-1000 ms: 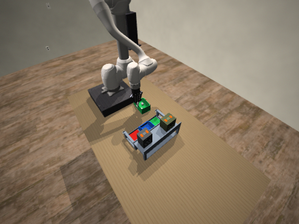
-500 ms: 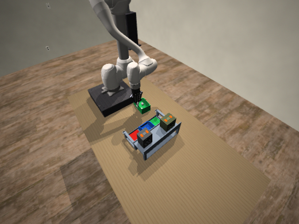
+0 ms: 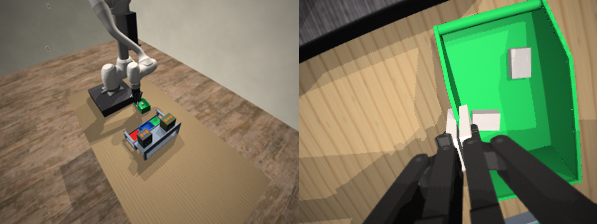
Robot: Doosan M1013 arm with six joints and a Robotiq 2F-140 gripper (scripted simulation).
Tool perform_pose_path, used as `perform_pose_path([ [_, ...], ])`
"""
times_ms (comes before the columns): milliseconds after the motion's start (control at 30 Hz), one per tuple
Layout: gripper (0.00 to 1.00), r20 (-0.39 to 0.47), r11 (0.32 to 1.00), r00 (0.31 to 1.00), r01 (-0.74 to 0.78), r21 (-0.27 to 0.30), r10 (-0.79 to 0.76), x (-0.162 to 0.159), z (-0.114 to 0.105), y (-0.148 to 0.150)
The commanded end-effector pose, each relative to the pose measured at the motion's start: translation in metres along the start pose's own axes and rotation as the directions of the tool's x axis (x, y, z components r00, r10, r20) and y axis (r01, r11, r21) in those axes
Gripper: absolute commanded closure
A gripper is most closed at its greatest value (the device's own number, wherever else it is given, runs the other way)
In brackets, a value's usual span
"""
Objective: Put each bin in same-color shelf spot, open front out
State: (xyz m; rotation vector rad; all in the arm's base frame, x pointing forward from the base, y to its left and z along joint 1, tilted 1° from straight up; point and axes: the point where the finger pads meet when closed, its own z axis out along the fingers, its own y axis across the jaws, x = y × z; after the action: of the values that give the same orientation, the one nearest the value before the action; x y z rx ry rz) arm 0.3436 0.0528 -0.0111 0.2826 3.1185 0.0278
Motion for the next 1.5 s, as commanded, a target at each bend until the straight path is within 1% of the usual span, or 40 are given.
perform_pose_path([
  [0, 0.9, 0.0, 1.0, 1.0, 0.0, 0.0, 0.0, 0.0, 0.0, 0.0],
  [633, 0.9, 0.0, 1.0, 1.0, 0.0, 0.0, 0.0, 0.0, -0.003, 0.0],
  [1067, 0.9, 0.0, 1.0, 1.0, 0.0, 0.0, 0.0, 0.0, -0.013, 0.0],
  [1467, 0.9, 0.0, 1.0, 1.0, 0.0, 0.0, 0.0, 0.0, -0.028, 0.0],
])
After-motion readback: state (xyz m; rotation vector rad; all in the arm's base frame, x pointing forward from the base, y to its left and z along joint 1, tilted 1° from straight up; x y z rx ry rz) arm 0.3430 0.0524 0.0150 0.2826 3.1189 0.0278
